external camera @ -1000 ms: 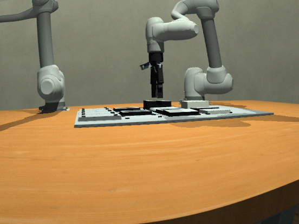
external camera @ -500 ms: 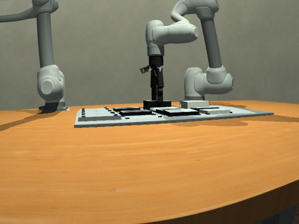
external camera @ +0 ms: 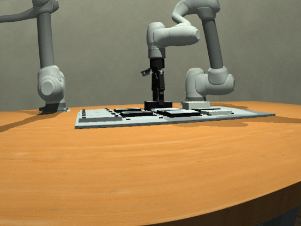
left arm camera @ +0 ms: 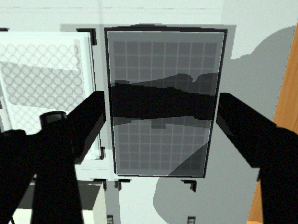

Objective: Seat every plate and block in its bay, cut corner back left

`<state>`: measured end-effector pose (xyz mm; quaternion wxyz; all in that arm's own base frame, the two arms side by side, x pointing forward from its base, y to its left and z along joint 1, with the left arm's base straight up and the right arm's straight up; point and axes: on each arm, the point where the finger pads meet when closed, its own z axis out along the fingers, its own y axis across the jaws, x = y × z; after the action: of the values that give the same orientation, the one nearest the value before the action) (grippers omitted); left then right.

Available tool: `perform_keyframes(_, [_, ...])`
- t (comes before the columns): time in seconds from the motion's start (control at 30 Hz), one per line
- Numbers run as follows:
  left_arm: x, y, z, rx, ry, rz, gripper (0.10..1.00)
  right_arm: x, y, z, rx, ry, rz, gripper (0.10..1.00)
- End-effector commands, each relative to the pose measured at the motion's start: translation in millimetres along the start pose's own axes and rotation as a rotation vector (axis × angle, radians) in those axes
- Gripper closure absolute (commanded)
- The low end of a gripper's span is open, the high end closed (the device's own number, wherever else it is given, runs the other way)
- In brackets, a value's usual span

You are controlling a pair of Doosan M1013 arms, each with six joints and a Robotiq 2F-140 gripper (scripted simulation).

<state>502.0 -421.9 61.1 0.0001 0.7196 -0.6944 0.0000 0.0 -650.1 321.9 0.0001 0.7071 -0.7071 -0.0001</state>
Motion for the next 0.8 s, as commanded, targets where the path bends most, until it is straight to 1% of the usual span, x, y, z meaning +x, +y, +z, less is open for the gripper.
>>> perform_keyframes(0.0, [0, 0, -1, 0.001, 0.001, 0.0, 0.4, 0, 0, -1, 0.0, 0.001, 0.0, 0.098])
perform_keyframes(0.37, [0, 0, -1, 0.001, 0.001, 0.0, 0.4, 0, 0, -1, 0.0, 0.001, 0.0, 0.098])
perform_keyframes(0.77, [0, 0, 12, 0.001, 0.001, 0.0, 0.4, 0, 0, -1, 0.0, 0.001, 0.0, 0.098])
